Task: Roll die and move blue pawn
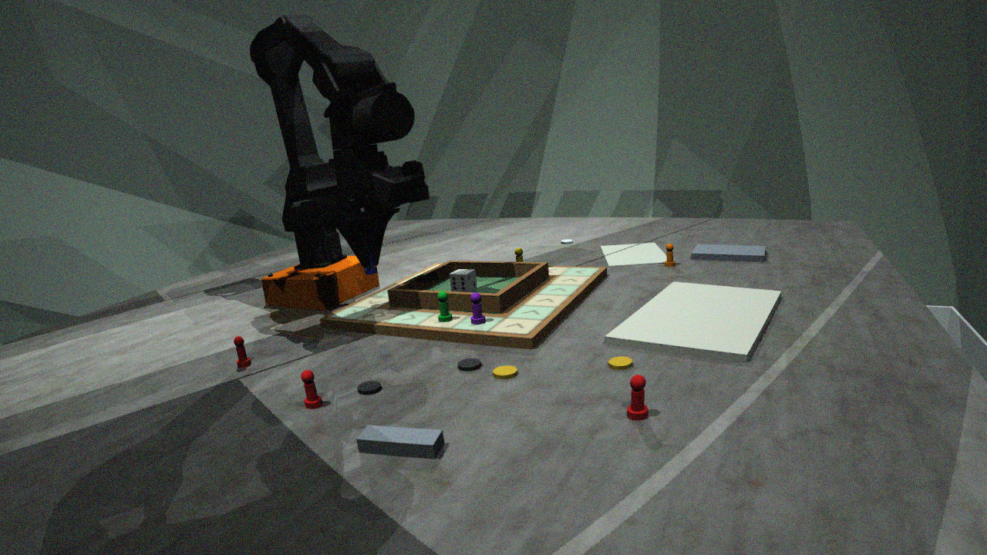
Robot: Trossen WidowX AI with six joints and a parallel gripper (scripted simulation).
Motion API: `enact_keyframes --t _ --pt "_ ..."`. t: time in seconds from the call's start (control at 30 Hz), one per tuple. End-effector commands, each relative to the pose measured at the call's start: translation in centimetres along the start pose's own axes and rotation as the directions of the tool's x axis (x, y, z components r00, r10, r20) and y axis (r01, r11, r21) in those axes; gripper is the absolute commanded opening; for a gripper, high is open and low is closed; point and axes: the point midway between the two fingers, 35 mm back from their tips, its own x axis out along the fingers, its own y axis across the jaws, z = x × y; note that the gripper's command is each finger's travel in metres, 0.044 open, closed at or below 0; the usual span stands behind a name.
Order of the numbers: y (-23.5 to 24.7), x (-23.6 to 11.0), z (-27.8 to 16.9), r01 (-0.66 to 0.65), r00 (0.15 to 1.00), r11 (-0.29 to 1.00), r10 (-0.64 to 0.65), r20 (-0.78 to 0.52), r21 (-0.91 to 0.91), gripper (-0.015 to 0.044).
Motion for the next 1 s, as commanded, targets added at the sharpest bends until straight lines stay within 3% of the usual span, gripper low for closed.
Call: enact_keyframes --t 0.0,0.67,0.97 --pt "-0.2 1.8 -0.2 0.005 1.0 1.0 -0.005 -0.012 -0.005 0.0" --pt "-0.2 4.2 -0.3 0.005 1.0 1.0 -0.005 -0.012 -0.005 0.0" --pt "-0.1 3.7 -0.2 0.0 1.0 1.0 0.0 -0.006 0.0 0.0236"
